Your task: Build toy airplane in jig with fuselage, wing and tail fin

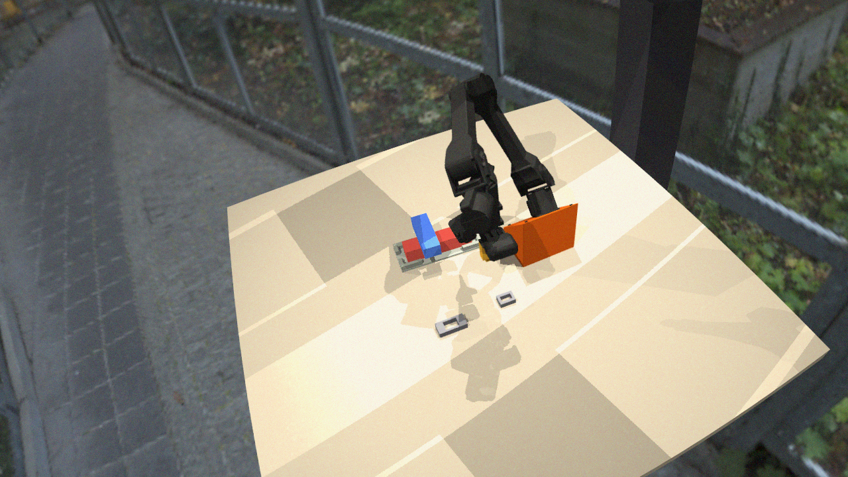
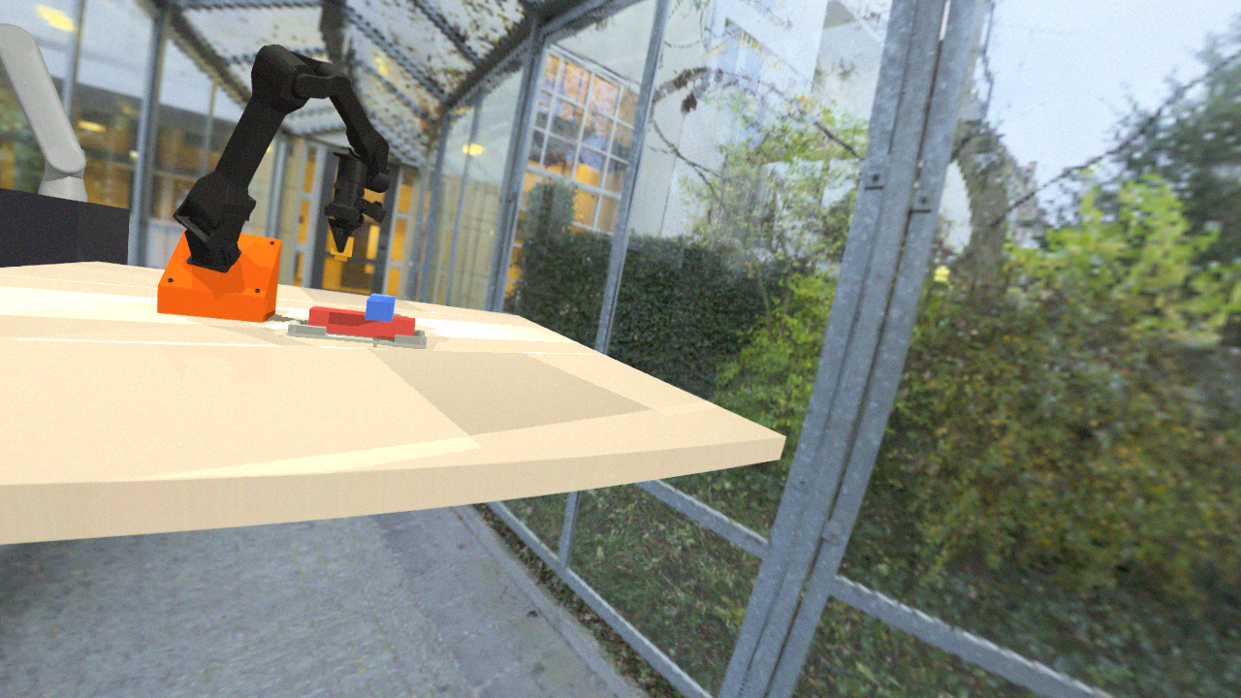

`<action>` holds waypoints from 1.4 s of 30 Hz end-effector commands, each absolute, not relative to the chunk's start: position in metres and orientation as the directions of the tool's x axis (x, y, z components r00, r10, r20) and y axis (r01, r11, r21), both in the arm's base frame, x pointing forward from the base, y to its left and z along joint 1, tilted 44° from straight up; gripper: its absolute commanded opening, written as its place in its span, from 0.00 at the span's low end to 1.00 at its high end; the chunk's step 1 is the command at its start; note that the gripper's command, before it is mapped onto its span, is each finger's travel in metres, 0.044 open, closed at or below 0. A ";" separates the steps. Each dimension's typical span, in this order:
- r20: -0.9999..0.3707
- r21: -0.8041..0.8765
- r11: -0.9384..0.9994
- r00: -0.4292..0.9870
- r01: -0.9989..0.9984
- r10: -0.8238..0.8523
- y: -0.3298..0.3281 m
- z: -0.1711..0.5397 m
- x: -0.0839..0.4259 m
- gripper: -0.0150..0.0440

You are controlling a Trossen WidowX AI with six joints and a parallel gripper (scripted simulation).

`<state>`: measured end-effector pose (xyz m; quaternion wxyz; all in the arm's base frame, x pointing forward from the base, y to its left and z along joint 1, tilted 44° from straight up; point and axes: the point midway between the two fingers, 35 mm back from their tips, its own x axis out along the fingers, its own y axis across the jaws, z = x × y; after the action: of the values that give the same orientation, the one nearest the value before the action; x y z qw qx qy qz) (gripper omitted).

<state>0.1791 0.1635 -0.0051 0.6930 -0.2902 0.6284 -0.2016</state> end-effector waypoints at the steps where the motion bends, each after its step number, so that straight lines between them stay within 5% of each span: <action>1: -0.759 -0.650 0.754 0.136 -0.091 -0.637 0.154 0.004 0.187 0.25; 42: -0.755 -0.652 0.754 0.147 -0.078 -0.639 0.042 0.071 0.222 0.25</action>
<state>0.2224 0.0524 0.0659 0.6987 -0.2853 0.6250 -0.1995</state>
